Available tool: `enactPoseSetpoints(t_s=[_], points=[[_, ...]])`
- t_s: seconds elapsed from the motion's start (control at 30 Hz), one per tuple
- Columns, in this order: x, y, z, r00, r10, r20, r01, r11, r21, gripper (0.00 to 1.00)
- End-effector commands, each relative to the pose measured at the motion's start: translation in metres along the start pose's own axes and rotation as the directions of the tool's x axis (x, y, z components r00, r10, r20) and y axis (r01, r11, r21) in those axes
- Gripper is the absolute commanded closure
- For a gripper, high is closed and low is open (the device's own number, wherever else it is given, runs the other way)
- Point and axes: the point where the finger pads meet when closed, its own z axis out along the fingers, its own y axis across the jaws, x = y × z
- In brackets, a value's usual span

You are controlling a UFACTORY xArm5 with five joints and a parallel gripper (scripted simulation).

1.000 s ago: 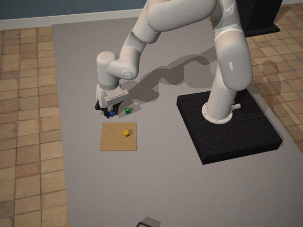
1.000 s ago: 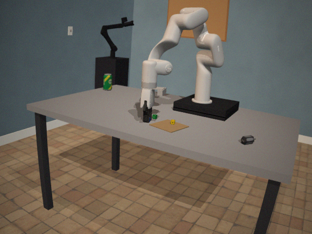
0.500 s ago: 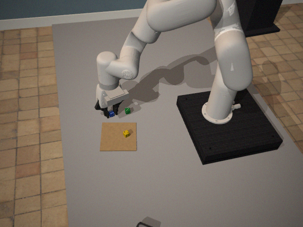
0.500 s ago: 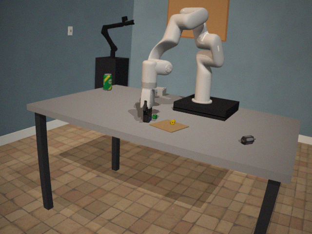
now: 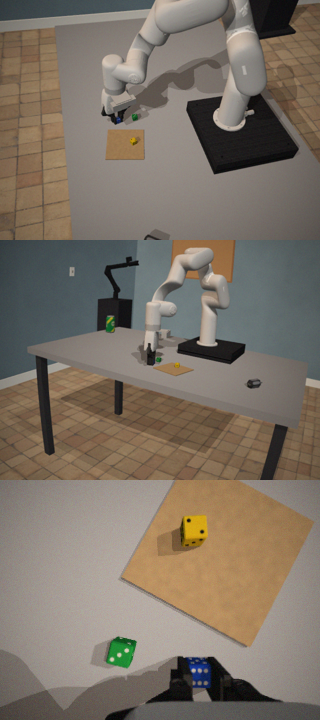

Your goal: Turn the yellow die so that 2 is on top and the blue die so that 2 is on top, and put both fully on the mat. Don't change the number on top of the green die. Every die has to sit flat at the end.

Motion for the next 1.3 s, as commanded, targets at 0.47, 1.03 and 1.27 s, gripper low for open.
enactPoseSetpoints(t_s=[0.47,1.03,1.27], points=[[-0.001,0.001,-0.001,1.0,0.0,0.002,0.0,1.0,-0.003,0.85],[0.0,0.001,-0.035,1.0,0.0,0.002,0.0,1.0,-0.003,0.85],[0.0,0.002,-0.074,1.0,0.0,0.002,0.0,1.0,-0.003,0.85]])
